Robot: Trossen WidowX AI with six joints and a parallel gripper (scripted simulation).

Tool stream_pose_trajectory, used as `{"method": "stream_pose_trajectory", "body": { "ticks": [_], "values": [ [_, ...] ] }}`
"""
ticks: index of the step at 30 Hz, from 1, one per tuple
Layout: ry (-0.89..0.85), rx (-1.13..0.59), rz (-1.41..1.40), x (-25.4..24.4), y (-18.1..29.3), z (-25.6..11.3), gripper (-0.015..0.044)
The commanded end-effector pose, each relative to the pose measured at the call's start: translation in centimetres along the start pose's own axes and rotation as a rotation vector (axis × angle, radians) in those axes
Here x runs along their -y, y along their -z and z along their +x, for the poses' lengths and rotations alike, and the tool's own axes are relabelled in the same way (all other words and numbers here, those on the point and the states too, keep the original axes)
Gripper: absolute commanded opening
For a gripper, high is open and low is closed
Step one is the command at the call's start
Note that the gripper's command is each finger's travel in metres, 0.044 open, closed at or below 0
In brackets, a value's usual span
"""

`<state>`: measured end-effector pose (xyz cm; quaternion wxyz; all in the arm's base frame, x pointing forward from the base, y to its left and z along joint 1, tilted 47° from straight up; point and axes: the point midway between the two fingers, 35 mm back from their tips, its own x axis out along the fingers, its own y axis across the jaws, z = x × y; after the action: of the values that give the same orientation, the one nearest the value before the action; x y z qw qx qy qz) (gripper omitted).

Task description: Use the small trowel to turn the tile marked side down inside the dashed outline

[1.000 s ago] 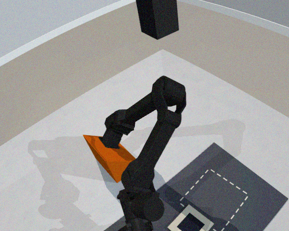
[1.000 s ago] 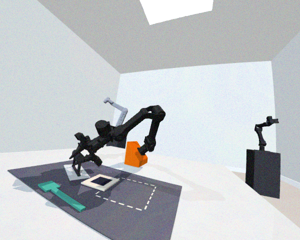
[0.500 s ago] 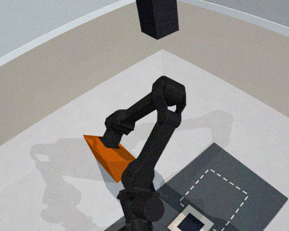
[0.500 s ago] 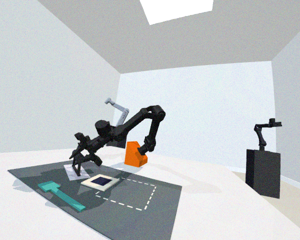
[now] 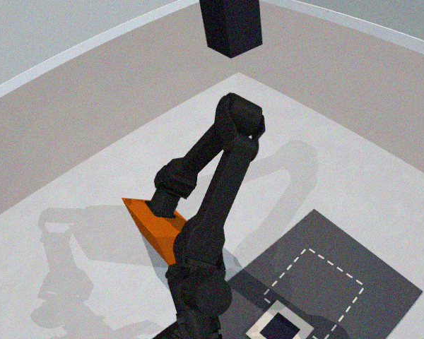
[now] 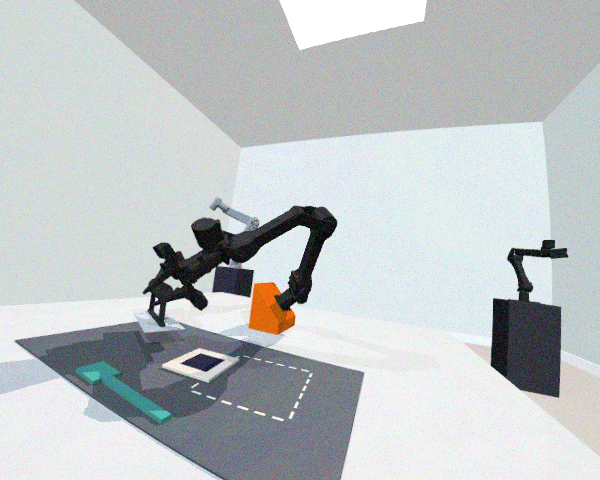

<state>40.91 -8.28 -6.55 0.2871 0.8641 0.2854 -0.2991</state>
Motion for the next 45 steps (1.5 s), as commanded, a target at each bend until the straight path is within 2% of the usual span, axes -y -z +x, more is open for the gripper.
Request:
{"method": "stream_pose_trajectory", "body": {
  "ticks": [1,18,45],
  "values": [
    [-0.008,-0.015,-0.022,-0.6,0.2,-0.2,0.0],
    [-0.036,-0.343,-0.43,-0.5,2.6,1.4,0.0],
    [-0.036,-0.347,-0.433,1.9,2.6,3.5,0.0]
  ]
}}
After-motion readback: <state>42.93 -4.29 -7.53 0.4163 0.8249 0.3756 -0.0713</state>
